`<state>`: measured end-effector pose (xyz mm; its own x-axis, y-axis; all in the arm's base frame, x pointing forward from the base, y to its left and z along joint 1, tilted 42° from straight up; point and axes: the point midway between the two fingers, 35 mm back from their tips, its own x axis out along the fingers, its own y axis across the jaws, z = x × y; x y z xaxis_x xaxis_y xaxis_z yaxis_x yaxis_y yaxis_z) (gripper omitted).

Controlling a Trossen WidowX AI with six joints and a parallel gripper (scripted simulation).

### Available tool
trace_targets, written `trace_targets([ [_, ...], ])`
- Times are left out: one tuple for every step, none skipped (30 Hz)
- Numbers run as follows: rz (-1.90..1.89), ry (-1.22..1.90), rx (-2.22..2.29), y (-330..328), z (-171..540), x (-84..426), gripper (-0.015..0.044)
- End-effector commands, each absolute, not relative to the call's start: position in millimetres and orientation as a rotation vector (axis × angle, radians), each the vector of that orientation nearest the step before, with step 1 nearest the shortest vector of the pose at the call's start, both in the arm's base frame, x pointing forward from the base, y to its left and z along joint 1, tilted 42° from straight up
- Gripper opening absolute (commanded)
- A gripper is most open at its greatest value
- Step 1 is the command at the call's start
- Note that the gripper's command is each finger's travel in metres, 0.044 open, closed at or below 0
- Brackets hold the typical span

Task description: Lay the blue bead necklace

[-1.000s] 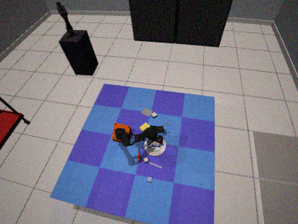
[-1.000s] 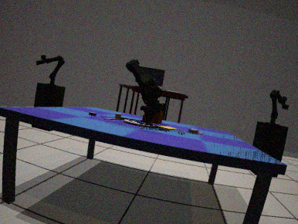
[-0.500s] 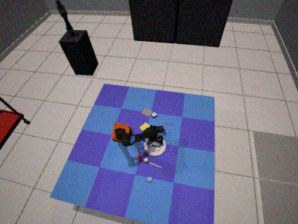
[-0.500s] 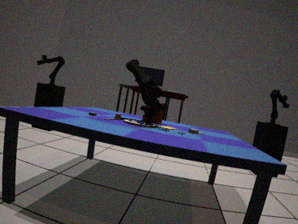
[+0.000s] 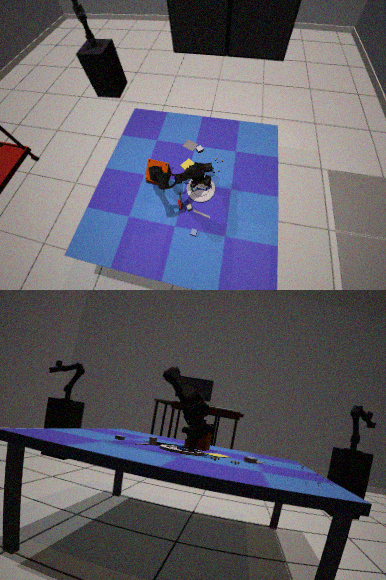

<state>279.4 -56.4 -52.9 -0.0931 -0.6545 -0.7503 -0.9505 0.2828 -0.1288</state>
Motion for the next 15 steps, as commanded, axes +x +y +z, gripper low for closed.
trace_targets([
  [0.516,1.826,-1.448,-56.3,-52.6,279.7,0.0],
  [0.516,1.826,-1.448,-56.3,-52.6,279.7,0.0],
  [0.516,1.826,-1.448,-56.3,-52.6,279.7,0.0],
  [0.516,1.827,-1.449,-56.0,-52.3,279.7,0.0],
  [0.517,1.828,-1.45,-55.1,-51.2,279.6,0.0],
  [0.519,1.829,-1.453,-53.8,-49.6,279.3,0.0],
  [0.519,1.83,-1.454,-52.9,-48.5,279.2,0.0],
  [0.52,1.83,-1.455,-52.6,-48.1,279.1,0.0],
  [0.52,1.83,-1.455,-52.6,-48.1,279.1,0.0],
  [0.52,1.83,-1.455,-52.6,-48.1,279.1,0.0],
  [0.52,1.83,-1.455,-52.4,-48.3,278.8,0.0],
  [0.52,1.83,-1.455,-51.8,-48.7,277.6,0.0],
  [0.52,1.83,-1.455,-50.8,-49.3,275.8,0.0],
  [0.52,1.83,-1.455,-49.5,-50.2,273.4,0.0],
  [0.52,1.83,-1.455,-48.5,-50.8,271.5,0.0],
])
